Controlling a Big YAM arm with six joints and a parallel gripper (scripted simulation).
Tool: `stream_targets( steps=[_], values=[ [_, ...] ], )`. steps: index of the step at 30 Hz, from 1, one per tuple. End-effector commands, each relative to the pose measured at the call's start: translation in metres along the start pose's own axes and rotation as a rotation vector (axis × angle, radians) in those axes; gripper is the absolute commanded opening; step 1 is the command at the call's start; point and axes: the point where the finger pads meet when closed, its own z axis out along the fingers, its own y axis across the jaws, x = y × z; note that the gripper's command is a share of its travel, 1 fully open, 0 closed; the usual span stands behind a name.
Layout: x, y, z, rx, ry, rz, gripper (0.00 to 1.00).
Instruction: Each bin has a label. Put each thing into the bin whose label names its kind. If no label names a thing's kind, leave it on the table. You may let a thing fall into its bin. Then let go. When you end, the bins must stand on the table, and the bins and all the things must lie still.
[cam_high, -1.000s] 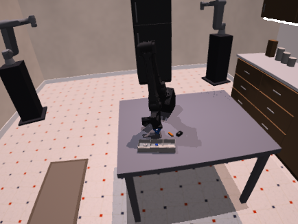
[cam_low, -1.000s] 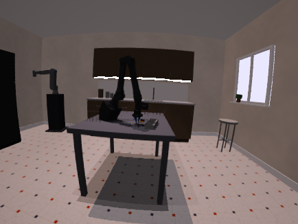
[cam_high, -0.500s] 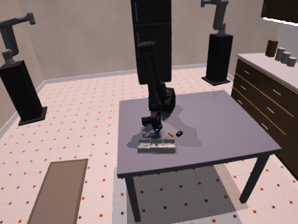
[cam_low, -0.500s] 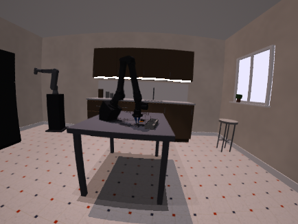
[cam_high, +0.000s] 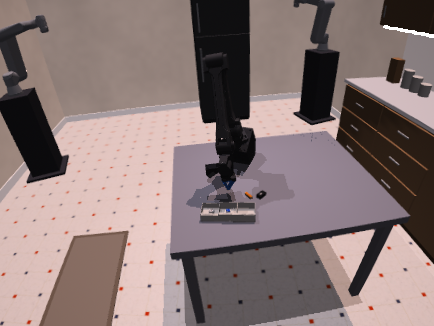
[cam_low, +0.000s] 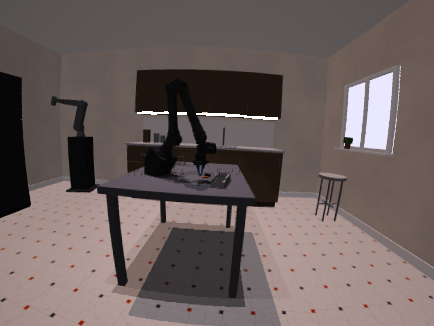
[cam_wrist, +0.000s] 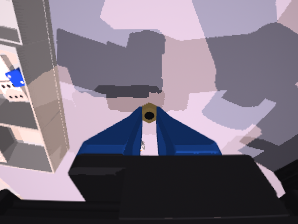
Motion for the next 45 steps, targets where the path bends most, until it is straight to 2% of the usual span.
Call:
stream_targets(
  steps=[1, 6, 8, 11, 12, 17, 19, 20, 26, 27, 37, 39, 42, 45],
  values=[
    [-0.004, 0.02, -0.021, -0.034, -0.007, 0.007, 0.11],
    [-0.005, 0.021, -0.032, -0.036, -0.007, 0.008, 0.11],
    [-0.004, 0.02, -0.032, -0.036, -0.006, 0.008, 0.11],
    [0.0, 0.008, -0.024, 0.0, 0.004, 0.002, 0.11],
    [-0.003, 0.009, -0.026, -0.014, -0.005, 0.003, 0.11],
    [-0.003, 0.009, -0.025, -0.014, -0.005, 0.003, 0.11],
    [0.002, 0.003, -0.024, 0.002, 0.005, 0.001, 0.11],
    [-0.005, 0.022, -0.037, -0.037, -0.007, 0.008, 0.11],
    [-0.006, 0.022, -0.04, -0.037, -0.007, 0.005, 0.11],
    [-0.001, 0.023, -0.034, -0.011, 0.0, 0.004, 0.11],
    [0.021, 0.08, -0.034, -0.012, 0.003, 0.004, 0.11],
    [0.021, 0.08, -0.034, -0.012, 0.003, 0.004, 0.11],
    [0.028, 0.098, -0.034, -0.013, 0.003, 0.004, 0.11],
    [0.034, 0.115, -0.034, -0.013, 0.005, 0.154, 0.11]
  ],
)
